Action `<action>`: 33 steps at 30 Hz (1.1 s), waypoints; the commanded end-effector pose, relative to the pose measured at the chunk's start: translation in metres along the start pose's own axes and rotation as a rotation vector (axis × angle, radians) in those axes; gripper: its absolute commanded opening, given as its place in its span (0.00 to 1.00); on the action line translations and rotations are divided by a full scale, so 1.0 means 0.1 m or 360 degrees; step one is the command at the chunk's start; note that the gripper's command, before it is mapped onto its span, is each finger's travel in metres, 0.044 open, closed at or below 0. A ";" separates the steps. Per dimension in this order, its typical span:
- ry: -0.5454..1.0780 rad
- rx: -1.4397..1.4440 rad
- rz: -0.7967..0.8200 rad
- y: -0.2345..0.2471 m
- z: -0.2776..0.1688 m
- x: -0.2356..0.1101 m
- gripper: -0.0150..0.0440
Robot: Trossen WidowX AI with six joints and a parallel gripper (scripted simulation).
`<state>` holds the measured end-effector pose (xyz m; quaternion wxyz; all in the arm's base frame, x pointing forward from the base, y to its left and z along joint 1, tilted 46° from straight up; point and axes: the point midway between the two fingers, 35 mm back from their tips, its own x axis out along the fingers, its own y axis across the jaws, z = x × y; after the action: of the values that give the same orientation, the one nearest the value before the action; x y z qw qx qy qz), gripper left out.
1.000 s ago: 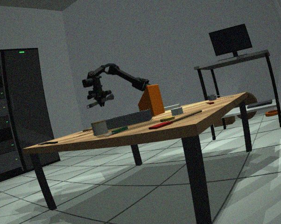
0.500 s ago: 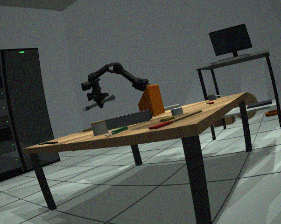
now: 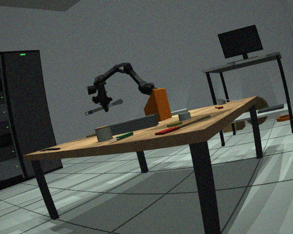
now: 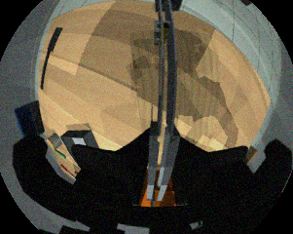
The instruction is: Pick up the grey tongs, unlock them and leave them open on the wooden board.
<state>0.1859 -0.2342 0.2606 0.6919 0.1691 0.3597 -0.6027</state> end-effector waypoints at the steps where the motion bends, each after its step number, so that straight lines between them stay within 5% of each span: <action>1: -0.0032 -0.0105 0.0006 -0.19 0.04 -0.06 0.00; 16: -0.0071 -0.0177 0.0004 -0.31 0.06 -0.08 0.00; 33: -0.0461 -0.0188 0.0123 -0.17 0.10 0.06 0.00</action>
<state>0.1706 -0.2483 0.2655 0.7569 0.0662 0.3034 -0.5751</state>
